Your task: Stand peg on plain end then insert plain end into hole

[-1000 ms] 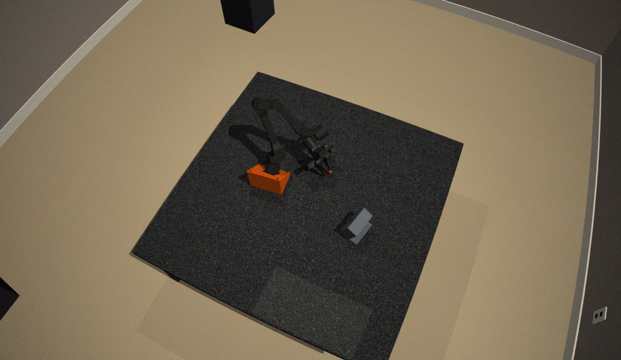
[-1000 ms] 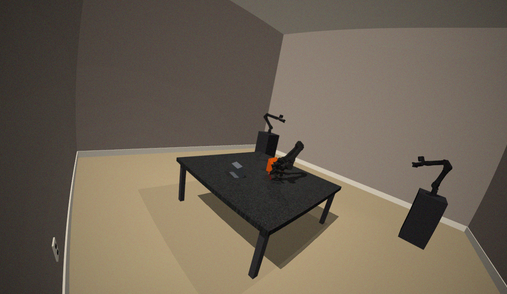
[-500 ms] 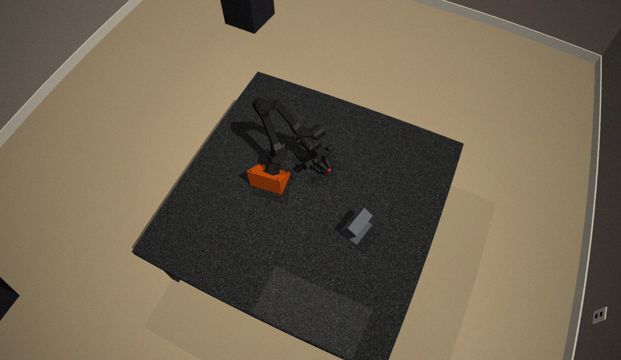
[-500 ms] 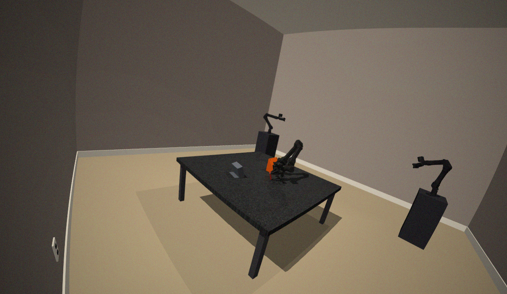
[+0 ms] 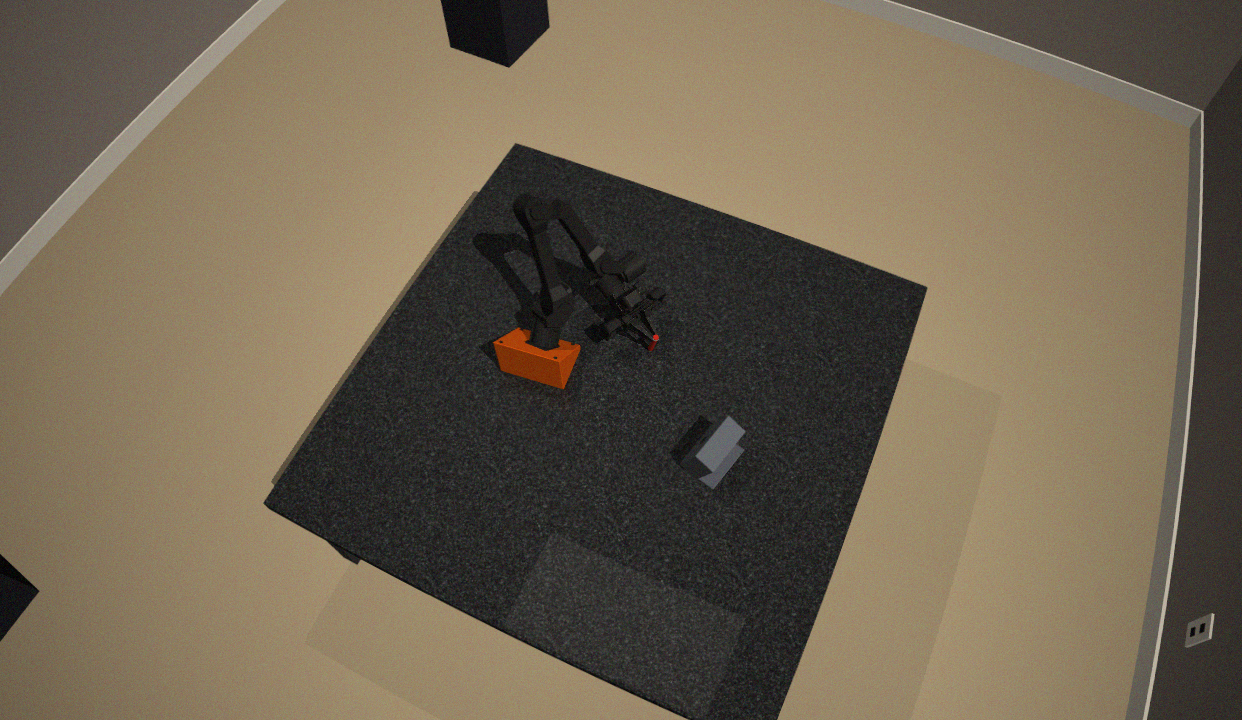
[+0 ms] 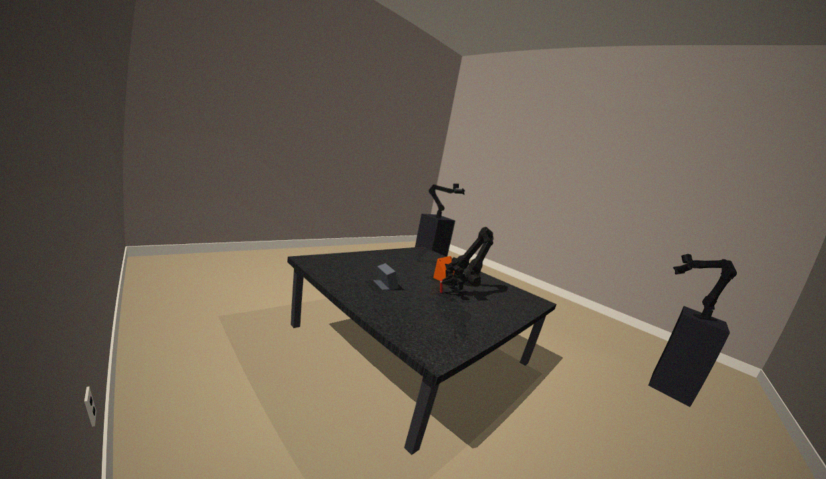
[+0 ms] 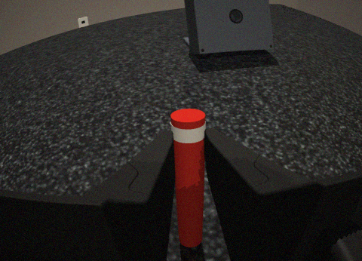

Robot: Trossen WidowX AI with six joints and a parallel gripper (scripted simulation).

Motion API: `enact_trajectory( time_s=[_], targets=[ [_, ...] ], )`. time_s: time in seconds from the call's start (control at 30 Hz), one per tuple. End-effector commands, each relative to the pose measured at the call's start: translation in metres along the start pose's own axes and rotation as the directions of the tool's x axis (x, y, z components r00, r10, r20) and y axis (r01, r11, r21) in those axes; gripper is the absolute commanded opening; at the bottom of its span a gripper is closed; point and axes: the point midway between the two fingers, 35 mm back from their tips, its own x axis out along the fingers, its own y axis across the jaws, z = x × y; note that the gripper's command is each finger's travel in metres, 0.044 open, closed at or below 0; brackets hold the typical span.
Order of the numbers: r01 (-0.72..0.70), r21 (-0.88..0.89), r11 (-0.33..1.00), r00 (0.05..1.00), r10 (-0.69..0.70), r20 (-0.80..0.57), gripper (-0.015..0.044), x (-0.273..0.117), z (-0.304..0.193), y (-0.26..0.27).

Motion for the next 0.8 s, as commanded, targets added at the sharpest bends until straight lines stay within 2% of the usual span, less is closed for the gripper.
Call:
enact_trajectory(
  time_s=[0.0,0.23,0.77],
  targets=[
    [0.001,0.001,1.000,0.999,-0.001,0.035,0.0049,-0.0023,-0.0014,0.0000],
    [0.001,0.001,1.000,0.995,-0.001,0.095,0.0049,-0.0063,-0.0039,-0.0003],
    [0.002,-0.006,1.000,0.997,-0.001,0.072,0.0049,-0.0055,-0.0068,-0.0007]
  ],
)
